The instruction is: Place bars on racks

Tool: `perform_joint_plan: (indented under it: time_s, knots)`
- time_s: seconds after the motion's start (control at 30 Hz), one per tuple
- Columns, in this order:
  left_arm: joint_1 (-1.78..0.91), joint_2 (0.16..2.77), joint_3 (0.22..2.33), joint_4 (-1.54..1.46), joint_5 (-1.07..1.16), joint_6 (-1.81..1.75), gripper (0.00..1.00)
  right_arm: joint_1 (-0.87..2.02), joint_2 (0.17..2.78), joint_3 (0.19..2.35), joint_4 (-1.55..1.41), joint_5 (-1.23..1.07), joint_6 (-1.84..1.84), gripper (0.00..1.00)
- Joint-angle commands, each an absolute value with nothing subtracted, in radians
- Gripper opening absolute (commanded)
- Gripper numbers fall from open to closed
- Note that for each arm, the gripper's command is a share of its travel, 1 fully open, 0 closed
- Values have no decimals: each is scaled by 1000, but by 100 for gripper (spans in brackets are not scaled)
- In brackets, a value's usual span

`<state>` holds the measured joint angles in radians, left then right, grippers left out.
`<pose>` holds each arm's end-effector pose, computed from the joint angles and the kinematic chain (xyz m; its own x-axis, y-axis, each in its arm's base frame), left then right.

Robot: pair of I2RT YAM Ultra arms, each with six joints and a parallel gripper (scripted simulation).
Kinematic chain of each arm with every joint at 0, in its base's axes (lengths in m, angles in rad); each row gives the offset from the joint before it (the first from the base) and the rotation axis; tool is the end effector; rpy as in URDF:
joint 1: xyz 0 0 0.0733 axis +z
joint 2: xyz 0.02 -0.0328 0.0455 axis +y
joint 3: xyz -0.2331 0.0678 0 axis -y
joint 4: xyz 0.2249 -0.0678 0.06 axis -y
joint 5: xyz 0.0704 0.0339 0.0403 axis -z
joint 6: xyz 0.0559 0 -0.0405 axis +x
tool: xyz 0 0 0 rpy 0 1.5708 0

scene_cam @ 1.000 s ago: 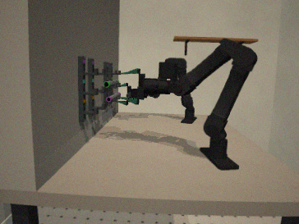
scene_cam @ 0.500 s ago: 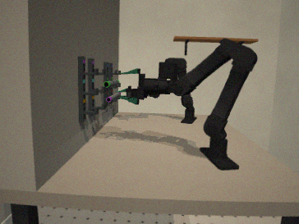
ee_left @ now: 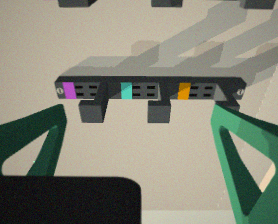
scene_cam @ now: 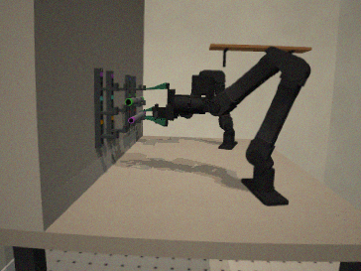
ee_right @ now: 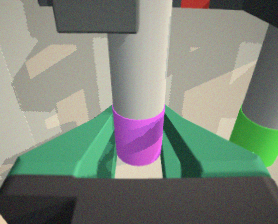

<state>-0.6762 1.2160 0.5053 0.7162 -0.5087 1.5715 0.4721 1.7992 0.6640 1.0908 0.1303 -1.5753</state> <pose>0.2266 -0.1455 0.2366 0.1667 0.9860 -0.0020 -0.0044 0.0027 1.0000 0.3125 0.1527 0.1615 0.3355 -0.9420 0.0103 -0.0380 -0.0244 -0.9990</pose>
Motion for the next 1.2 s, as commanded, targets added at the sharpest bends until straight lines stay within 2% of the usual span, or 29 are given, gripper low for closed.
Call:
perform_joint_plan:
  time_s: [0.0, 1.17]
  knots:
    - [-685, 1222, 495, 727, -514, 1571, 100, 466, 1769, 655, 1116, 126, -1572, 0]
    - [-685, 1222, 495, 727, -514, 1571, 100, 466, 1742, 664, 1079, 126, -1572, 0]
